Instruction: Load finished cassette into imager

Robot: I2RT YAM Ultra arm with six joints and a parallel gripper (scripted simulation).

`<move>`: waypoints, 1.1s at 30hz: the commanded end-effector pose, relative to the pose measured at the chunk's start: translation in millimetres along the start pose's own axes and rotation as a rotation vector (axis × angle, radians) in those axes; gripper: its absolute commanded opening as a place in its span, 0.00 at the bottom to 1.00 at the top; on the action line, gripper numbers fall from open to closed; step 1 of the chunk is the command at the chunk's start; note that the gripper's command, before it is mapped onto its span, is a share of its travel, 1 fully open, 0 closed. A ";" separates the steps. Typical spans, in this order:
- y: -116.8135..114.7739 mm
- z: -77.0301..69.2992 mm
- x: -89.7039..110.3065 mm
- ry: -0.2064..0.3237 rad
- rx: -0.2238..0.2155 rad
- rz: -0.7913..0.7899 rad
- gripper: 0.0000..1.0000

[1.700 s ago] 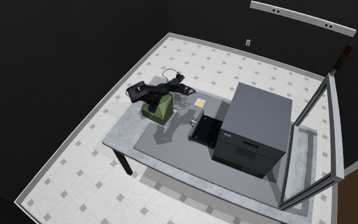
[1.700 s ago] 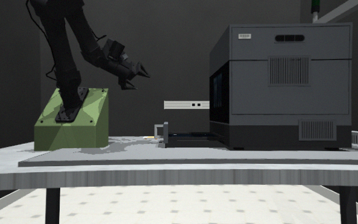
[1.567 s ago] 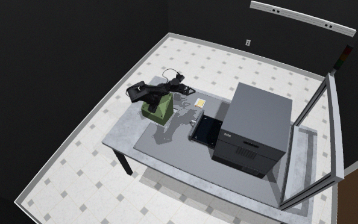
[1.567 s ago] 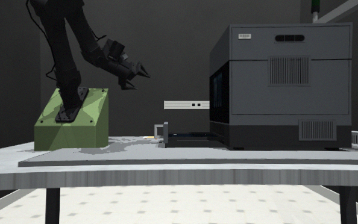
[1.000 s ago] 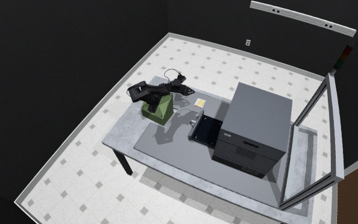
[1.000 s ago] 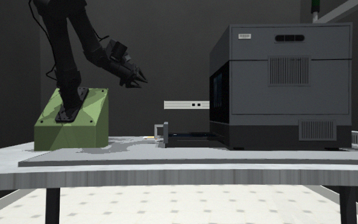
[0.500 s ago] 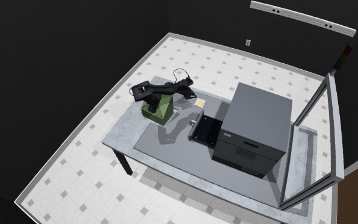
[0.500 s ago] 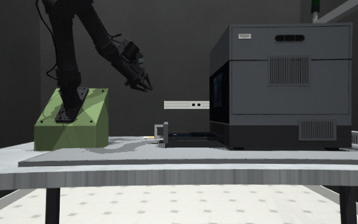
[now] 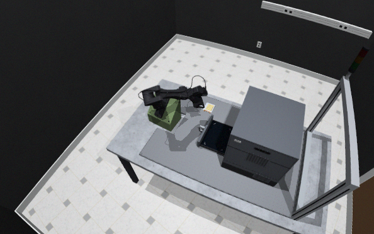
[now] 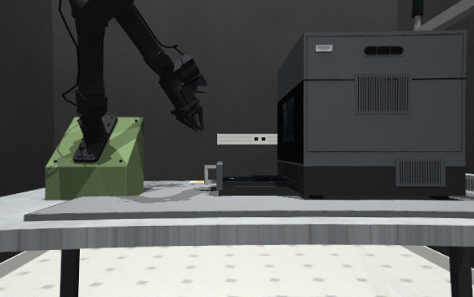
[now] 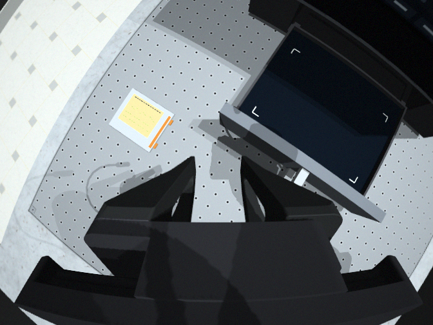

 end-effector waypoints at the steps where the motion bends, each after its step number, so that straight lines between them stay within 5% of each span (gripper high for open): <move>1: -5.3 1.1 6.1 0.098 -0.008 0.068 0.35; 9: -22.0 4.0 14.9 0.285 0.024 0.244 0.35; 13: -29.1 3.9 19.2 0.348 0.042 0.302 0.35; 17: -27.3 2.9 17.7 0.343 0.042 0.295 0.35; 24: -51.4 -0.1 32.2 0.512 0.109 0.451 0.35; 33: -63.9 -3.6 38.2 0.609 0.162 0.535 0.35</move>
Point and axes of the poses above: the point where the finger pads meet when closed, its own z axis out along the fingers, its own y axis across the jaws, x = y × z, the point moved 5 cm from there along -z, back along the fingers, and after that the axes turned 3 degrees about -z, right-handed, at the moved point
